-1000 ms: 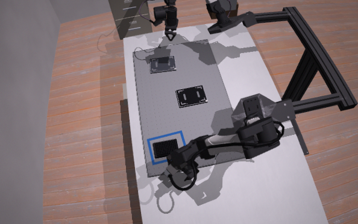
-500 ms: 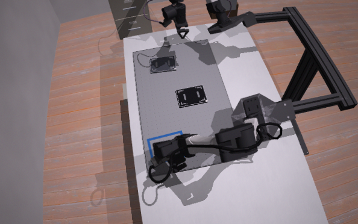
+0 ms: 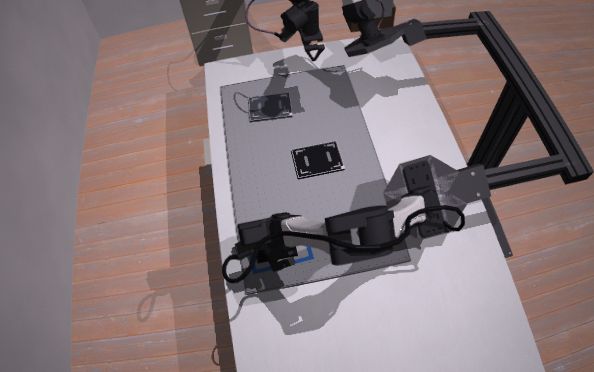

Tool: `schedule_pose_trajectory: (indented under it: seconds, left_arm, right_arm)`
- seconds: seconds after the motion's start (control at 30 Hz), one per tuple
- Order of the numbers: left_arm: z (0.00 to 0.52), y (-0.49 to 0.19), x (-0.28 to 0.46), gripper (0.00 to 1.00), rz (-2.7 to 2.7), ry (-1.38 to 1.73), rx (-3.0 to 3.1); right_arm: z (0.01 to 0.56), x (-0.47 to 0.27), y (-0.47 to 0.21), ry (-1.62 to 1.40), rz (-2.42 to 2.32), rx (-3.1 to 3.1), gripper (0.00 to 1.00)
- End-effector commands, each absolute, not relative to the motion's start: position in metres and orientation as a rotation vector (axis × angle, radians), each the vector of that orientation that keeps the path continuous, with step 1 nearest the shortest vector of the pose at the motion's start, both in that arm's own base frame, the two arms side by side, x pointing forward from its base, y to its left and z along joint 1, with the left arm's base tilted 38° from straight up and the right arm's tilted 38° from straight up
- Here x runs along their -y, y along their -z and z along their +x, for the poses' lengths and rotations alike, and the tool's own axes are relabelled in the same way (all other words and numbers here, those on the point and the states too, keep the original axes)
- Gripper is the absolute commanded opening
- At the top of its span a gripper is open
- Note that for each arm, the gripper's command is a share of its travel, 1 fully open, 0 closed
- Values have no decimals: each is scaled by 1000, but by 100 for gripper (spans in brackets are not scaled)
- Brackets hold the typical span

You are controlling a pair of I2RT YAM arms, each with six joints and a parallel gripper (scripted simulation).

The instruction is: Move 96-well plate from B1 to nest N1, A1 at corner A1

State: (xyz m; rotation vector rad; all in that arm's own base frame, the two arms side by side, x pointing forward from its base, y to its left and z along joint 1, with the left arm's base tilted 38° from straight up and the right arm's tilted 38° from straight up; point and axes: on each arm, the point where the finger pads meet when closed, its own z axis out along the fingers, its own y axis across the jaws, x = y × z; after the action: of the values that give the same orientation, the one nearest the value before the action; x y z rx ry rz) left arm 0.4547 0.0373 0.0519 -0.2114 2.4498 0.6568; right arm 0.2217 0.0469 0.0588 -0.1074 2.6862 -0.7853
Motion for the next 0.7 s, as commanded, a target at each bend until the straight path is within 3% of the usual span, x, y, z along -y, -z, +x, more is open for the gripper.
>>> schedule_pose_trajectory:
  seconds: [0.0,0.47,0.67]
  left_arm:
    - [453,-39,-23,100,-151,-700,-2525]
    - [459,7,18,100,49,-795,-2688]
    - [464,-8,-2,100,-29,-790,-2667]
  right_arm:
    - [217,-46,-61,793,-67,-2695,100]
    - [219,-46,-61,788,-68,-2688,100]
    - [219,-46,-61,788,-68,-2688,100]
